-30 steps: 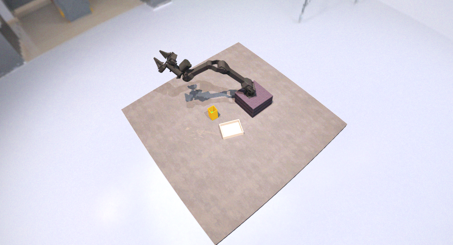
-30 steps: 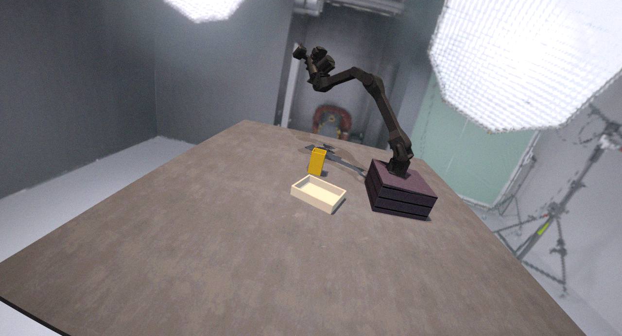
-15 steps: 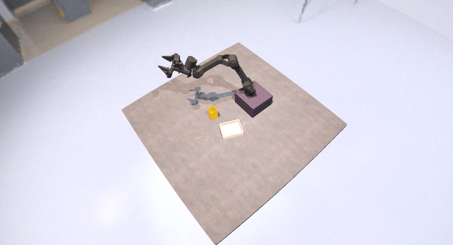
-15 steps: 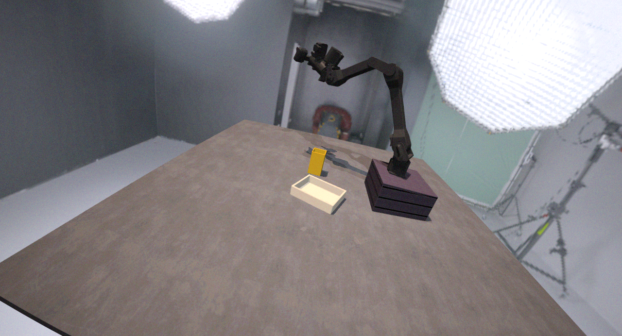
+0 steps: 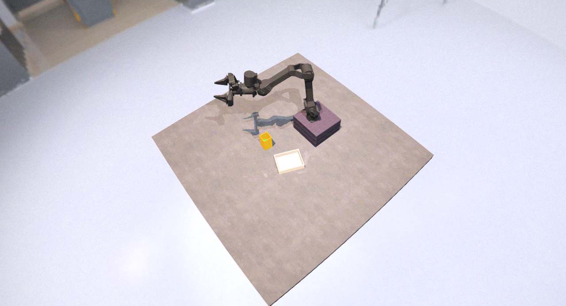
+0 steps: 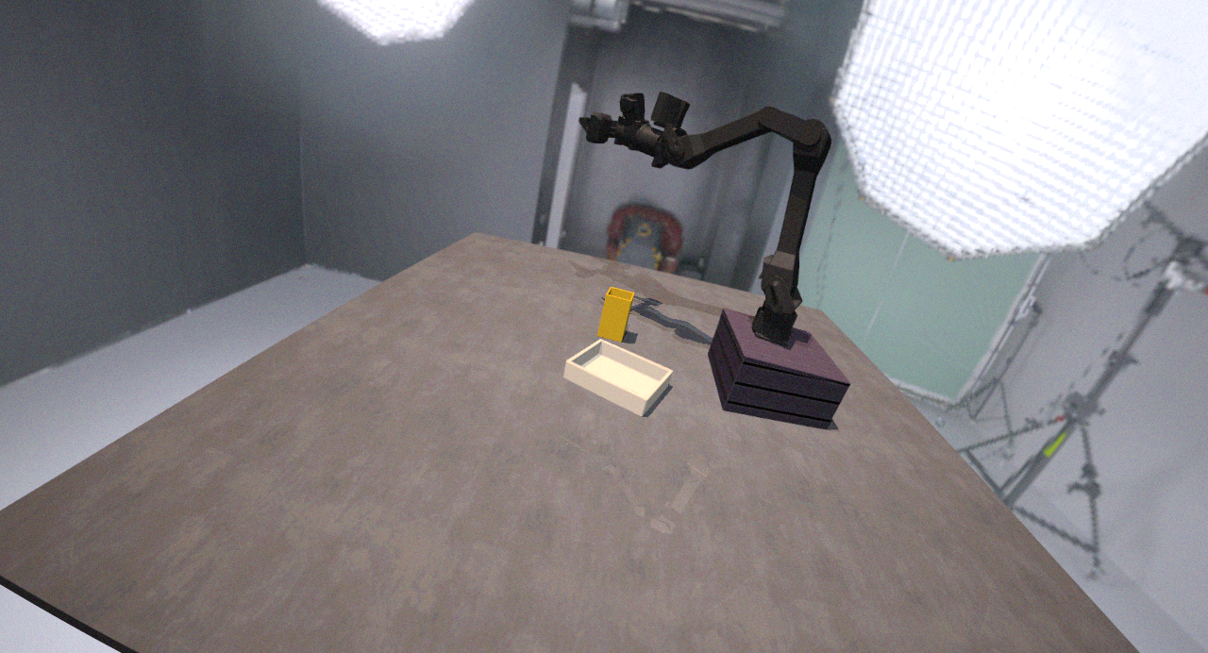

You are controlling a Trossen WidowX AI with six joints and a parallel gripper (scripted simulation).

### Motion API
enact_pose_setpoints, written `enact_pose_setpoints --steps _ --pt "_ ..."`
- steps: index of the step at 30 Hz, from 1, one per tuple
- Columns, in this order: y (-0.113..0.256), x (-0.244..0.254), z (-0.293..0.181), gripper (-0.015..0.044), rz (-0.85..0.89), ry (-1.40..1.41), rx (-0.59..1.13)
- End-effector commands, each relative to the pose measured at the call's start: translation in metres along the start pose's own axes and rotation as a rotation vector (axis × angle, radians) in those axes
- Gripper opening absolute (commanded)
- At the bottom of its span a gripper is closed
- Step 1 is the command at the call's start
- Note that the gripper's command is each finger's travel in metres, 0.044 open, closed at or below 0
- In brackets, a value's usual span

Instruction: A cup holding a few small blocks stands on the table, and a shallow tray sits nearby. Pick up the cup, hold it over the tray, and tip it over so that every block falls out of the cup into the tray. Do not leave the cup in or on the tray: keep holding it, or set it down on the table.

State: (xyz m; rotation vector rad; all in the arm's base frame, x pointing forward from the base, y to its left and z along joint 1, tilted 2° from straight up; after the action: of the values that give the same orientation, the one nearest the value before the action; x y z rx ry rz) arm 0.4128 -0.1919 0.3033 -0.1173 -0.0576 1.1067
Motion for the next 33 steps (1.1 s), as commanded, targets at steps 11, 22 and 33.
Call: enact_pose_setpoints --steps 11,22,33 --pt "0.092 0.024 -0.051 0.0440 0.160 0.031 0.291" --pt "0.178 0.038 -0.105 0.0440 0.294 0.047 0.523" --pt "0.268 0.045 -0.168 0.0440 0.423 0.030 0.756"
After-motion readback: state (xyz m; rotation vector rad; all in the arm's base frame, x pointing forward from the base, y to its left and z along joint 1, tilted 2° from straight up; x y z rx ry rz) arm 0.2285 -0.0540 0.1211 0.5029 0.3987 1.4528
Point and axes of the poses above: the point midway between the two fingers, 35 mm back from their tips, its own y axis back along the fingers, its own x axis across the jaws, z = x × y, the point moved 5 cm from there along y, back along the fingers, and after that the axes turned 6 degrees about -y, right-handed, at the moved point
